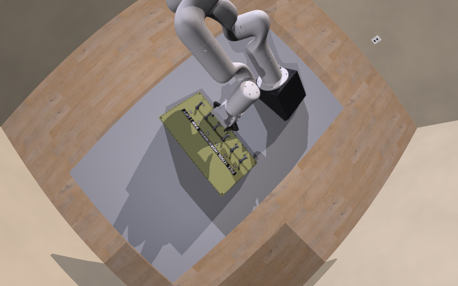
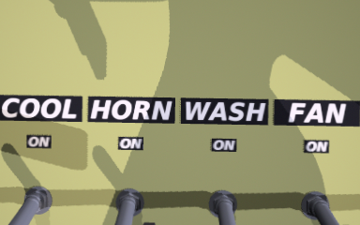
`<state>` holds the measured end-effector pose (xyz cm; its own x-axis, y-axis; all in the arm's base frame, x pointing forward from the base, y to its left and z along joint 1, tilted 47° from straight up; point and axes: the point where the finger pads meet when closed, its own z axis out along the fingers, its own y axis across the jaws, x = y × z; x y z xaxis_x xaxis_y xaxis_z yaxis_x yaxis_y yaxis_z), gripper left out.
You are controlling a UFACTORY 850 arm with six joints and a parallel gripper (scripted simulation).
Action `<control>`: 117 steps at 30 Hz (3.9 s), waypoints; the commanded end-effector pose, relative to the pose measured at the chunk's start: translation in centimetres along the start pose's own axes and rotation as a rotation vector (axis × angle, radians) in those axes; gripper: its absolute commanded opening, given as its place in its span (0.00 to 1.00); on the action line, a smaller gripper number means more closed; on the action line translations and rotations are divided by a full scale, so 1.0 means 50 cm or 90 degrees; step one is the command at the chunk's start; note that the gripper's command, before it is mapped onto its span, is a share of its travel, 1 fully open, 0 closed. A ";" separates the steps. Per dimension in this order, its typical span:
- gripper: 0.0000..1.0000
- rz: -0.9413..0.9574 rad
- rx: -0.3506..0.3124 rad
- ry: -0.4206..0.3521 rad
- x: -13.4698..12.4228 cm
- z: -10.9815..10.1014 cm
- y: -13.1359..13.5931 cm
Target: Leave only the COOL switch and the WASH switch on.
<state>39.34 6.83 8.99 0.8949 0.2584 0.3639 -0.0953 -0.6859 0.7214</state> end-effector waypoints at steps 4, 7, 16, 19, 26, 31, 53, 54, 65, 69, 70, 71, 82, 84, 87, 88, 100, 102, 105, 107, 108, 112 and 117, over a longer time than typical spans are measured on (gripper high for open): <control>1.00 0.001 0.001 0.001 0.002 -0.001 0.045; 1.00 0.001 0.001 0.001 0.002 -0.001 0.056; 1.00 0.001 0.001 0.001 0.002 -0.001 0.064; 1.00 0.001 0.001 0.001 0.002 -0.001 0.064; 1.00 0.001 0.001 0.001 0.002 -0.001 0.064; 1.00 0.001 0.001 0.001 0.002 -0.001 0.064; 1.00 0.001 0.001 0.001 0.002 -0.001 0.064; 1.00 0.001 0.001 0.001 0.002 -0.001 0.064; 1.00 0.001 0.001 0.001 0.002 -0.001 0.065; 1.00 0.001 0.001 0.001 0.002 -0.001 0.075; 1.00 0.001 0.001 0.001 0.002 -0.001 0.079; 1.00 0.001 0.001 0.001 0.002 -0.001 0.084; 1.00 0.001 0.001 0.001 0.002 -0.001 0.145; 1.00 0.001 0.001 0.001 0.002 -0.001 0.159; 1.00 0.001 0.001 0.001 0.002 -0.001 0.179; 1.00 0.001 0.001 0.001 0.002 -0.001 0.184; 1.00 0.001 0.001 0.001 0.001 -0.001 0.208; 1.00 0.001 0.001 0.001 0.001 -0.001 0.208; 1.00 0.001 0.001 0.001 0.001 -0.001 0.208; 1.00 0.001 0.001 0.001 0.001 -0.001 0.208; 1.00 0.001 0.001 0.001 0.001 -0.001 0.208; 1.00 0.001 0.001 0.001 0.001 -0.001 0.208; 1.00 0.001 0.001 0.001 0.001 -0.001 0.208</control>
<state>38.36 -0.29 16.50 0.8948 0.2584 0.3641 -0.0951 -0.6864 0.7210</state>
